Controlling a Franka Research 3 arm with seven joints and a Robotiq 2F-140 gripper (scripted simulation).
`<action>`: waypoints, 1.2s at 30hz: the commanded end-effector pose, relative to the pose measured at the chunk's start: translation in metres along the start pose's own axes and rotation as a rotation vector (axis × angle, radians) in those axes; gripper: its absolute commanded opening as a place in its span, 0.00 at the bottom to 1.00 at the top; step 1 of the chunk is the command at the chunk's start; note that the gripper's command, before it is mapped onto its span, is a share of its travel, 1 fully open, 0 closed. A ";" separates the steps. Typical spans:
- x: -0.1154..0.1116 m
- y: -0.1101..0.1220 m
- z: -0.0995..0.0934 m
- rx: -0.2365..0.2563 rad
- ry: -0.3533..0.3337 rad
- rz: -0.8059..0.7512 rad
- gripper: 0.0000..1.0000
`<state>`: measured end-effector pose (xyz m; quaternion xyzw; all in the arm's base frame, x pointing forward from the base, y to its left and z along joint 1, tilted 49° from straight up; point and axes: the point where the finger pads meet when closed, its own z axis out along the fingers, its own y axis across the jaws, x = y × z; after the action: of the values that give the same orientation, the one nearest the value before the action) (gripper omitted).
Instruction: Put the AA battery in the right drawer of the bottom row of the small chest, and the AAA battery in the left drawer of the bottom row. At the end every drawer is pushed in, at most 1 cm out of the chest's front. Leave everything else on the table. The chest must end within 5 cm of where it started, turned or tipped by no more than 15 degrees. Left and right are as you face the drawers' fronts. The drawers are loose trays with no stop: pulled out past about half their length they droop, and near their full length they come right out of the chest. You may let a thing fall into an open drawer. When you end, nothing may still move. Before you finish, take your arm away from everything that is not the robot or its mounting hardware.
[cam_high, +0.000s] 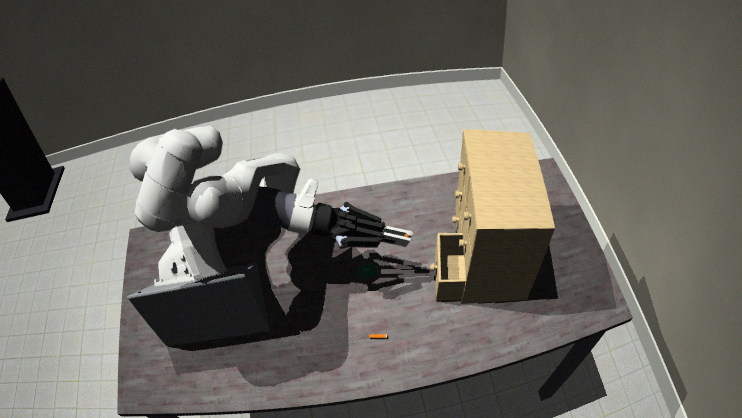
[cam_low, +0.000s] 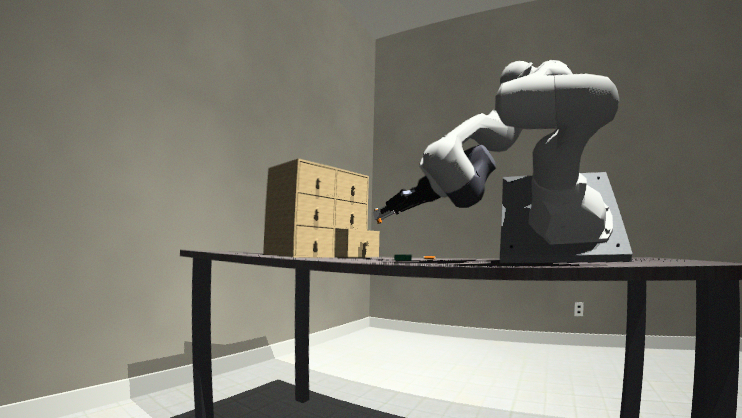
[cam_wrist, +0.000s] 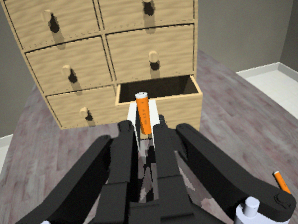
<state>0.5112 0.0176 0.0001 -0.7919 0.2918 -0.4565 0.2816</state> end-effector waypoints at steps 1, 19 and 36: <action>0.000 -0.001 0.014 0.003 -0.014 0.014 0.06; 0.019 -0.001 0.070 0.003 -0.014 0.014 0.06; 0.032 -0.001 0.106 0.003 -0.014 0.014 0.06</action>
<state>0.6152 0.0109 -0.0245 -0.7940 0.2887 -0.4558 0.2801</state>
